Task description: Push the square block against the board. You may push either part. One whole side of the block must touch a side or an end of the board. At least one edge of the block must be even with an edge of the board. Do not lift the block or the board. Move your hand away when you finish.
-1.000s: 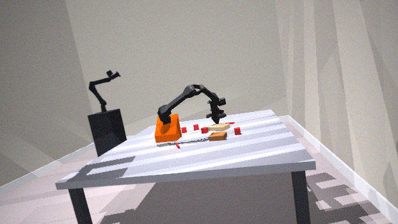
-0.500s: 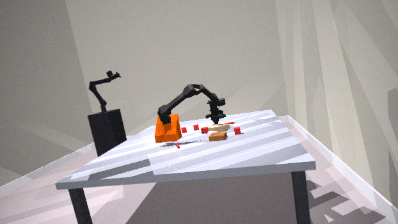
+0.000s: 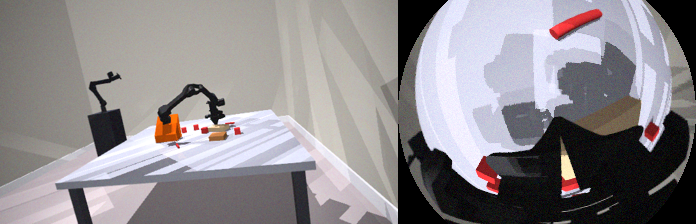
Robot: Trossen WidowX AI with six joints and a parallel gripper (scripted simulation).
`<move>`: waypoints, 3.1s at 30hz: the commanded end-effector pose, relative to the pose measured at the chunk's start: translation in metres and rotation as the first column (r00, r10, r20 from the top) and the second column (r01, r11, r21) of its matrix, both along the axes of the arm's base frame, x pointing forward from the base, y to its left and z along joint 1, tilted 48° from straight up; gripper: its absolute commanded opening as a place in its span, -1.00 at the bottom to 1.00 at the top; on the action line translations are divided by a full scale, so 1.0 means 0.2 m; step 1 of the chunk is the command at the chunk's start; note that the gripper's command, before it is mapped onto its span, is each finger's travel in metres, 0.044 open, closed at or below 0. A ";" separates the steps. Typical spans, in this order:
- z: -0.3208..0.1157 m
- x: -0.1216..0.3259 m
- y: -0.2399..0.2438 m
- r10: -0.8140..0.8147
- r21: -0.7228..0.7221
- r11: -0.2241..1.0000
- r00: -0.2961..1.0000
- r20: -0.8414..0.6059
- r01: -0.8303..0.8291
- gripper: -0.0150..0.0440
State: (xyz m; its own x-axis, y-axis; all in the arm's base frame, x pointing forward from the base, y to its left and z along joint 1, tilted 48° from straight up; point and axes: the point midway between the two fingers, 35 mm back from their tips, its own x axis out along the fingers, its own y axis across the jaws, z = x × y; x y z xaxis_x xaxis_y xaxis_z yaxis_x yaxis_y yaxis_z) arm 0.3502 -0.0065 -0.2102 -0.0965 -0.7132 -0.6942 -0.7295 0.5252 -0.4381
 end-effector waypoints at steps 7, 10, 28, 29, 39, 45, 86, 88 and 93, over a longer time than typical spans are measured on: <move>0.03 -0.03 -0.04 -0.002 -0.008 1.000 1.000 -0.011 0.002 -0.49; 0.03 -0.03 -0.05 -0.002 -0.008 1.000 1.000 -0.012 0.002 -0.49; 0.08 -0.06 -0.08 -0.002 -0.010 1.000 1.000 -0.017 0.002 -0.49; 0.08 -0.06 -0.09 -0.002 -0.011 1.000 1.000 -0.018 0.002 -0.49; 0.11 -0.07 -0.11 -0.002 -0.011 1.000 1.000 -0.020 0.002 -0.49; 0.12 -0.08 -0.12 -0.002 -0.012 1.000 1.000 -0.021 0.002 -0.49; 0.01 0.06 -0.04 -0.003 -0.016 1.000 0.999 -0.033 0.002 -0.49; 0.00 0.07 -0.03 -0.003 -0.016 1.000 0.999 -0.034 0.003 -0.49; 0.04 0.07 0.00 -0.002 -0.016 1.000 0.999 -0.036 0.002 -0.49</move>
